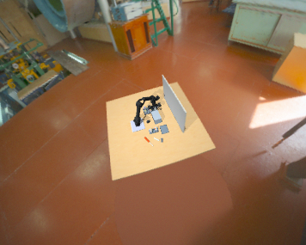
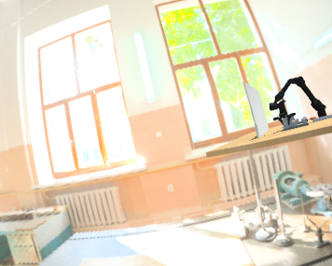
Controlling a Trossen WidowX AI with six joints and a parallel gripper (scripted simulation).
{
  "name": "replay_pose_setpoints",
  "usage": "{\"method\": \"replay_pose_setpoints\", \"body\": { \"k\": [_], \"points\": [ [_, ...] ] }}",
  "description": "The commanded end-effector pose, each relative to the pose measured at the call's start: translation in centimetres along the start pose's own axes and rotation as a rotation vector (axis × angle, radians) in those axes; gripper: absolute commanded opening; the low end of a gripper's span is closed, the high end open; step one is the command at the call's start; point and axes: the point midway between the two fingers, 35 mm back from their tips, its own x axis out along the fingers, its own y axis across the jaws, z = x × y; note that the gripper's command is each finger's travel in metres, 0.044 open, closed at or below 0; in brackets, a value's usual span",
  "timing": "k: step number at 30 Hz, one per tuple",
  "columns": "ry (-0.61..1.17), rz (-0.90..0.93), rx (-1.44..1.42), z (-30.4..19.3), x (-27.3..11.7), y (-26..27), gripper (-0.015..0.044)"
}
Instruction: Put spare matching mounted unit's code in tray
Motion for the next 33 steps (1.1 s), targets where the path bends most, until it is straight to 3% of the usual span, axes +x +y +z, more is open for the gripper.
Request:
{"method": "replay_pose_setpoints", "body": {
  "k": [1,4,12,25,33],
  "points": [
    [0.000,0.000,0.000,0.0,0.0,0.0,0.0070],
    [0.000,0.000,0.000,0.0,0.0,0.0,0.0000],
    [0.000,0.000,0.000,0.0,-0.1,0.0,0.0000],
    [0.001,0.006,-0.003,0.0,-7.4,0.0,0.0000],
    [0.001,0.006,-0.003,0.0,-7.8,0.0,0.0000]
  ]
}}
